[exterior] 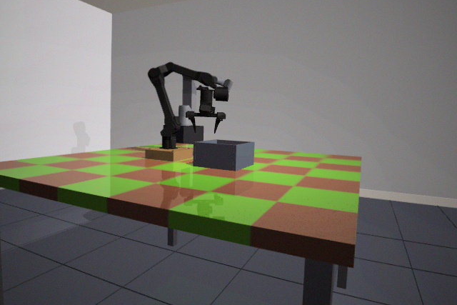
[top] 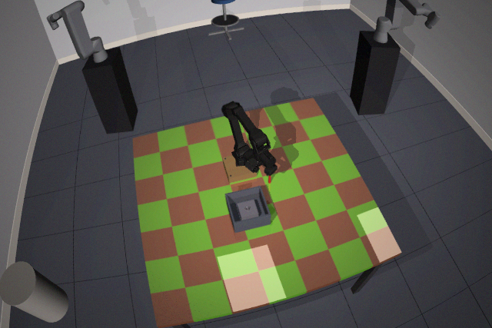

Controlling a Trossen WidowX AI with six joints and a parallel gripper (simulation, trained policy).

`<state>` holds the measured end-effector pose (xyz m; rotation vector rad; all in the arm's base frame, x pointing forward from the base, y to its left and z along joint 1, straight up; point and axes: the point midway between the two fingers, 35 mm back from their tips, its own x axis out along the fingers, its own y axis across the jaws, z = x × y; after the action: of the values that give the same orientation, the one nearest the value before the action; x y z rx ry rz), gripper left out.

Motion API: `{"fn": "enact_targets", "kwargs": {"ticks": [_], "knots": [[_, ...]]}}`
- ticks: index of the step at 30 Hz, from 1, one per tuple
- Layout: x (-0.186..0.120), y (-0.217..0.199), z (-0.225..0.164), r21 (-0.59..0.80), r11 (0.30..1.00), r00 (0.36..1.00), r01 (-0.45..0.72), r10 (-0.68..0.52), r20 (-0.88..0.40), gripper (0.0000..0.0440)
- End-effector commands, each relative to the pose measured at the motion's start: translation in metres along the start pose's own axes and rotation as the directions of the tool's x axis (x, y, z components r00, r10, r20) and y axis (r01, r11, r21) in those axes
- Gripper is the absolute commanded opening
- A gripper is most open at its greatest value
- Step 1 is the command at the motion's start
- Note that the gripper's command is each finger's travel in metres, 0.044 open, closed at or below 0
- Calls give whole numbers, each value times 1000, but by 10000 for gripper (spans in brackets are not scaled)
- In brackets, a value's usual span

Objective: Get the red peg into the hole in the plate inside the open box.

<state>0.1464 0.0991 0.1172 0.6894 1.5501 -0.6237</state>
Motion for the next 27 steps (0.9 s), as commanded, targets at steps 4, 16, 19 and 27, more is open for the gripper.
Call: {"fn": "enact_targets", "kwargs": {"ticks": [4, 16, 19, 27], "knots": [[15, 10, -17, -33, 999, 999, 40, -39, 19, 440], [56, 22, -36, -100, 993, 997, 59, -53, 62, 440], [70, 24, -37, -115, 992, 996, 55, -46, 74, 440], [100, 29, -35, -162, 986, 995, 45, -29, 97, 419]]}}
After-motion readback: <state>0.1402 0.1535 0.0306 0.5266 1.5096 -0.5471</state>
